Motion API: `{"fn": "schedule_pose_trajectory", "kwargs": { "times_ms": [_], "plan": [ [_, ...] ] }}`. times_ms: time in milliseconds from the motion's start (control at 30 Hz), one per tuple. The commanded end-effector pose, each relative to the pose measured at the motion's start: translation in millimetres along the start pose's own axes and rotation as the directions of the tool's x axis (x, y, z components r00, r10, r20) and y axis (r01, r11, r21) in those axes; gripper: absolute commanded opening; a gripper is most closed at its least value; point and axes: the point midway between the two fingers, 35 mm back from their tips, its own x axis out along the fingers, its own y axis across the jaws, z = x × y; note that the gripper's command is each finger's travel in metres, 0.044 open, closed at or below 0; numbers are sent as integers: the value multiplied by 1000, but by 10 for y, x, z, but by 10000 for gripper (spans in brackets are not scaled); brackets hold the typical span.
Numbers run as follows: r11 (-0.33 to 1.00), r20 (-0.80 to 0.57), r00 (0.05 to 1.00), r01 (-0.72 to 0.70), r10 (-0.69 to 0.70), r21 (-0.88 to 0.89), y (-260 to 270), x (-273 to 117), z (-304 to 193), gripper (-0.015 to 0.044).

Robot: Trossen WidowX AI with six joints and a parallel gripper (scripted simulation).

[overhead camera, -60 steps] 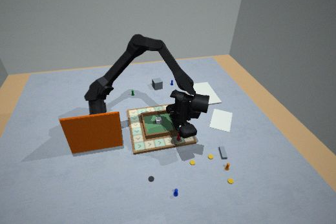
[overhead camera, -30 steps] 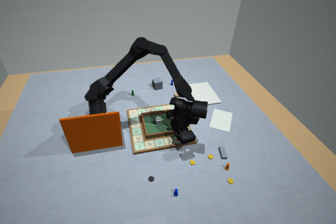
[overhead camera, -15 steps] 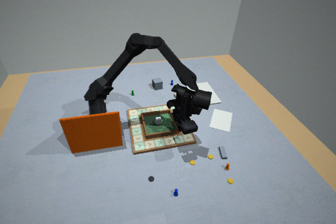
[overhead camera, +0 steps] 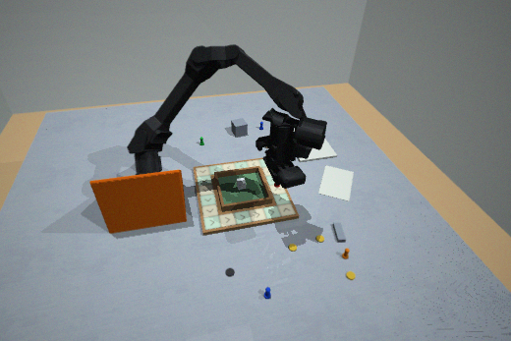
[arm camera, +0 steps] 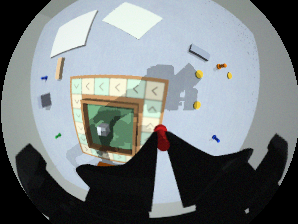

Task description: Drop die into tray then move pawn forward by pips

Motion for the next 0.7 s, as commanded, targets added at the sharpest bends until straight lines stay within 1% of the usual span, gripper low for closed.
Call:
{"fn": "schedule_pose_trajectory", "kwargs": {
  "times_ms": [0, 167, 400, 600, 667],
  "plan": [
    [1000, -2, 1000, -4, 4, -5, -3, 283, 207, 0],
    [1000, -1, 1000, -9, 9, -7, 6, 630, 414, 0],
    [1000, -1, 1000, -9, 9, -7, 7, 680, 423, 0],
    [1000, 0, 1000, -10, 10, -7, 13, 957, 423, 0],
    [1000, 0, 1000, -11, 11, -7, 14, 996, 421, 0]
  ]
}}
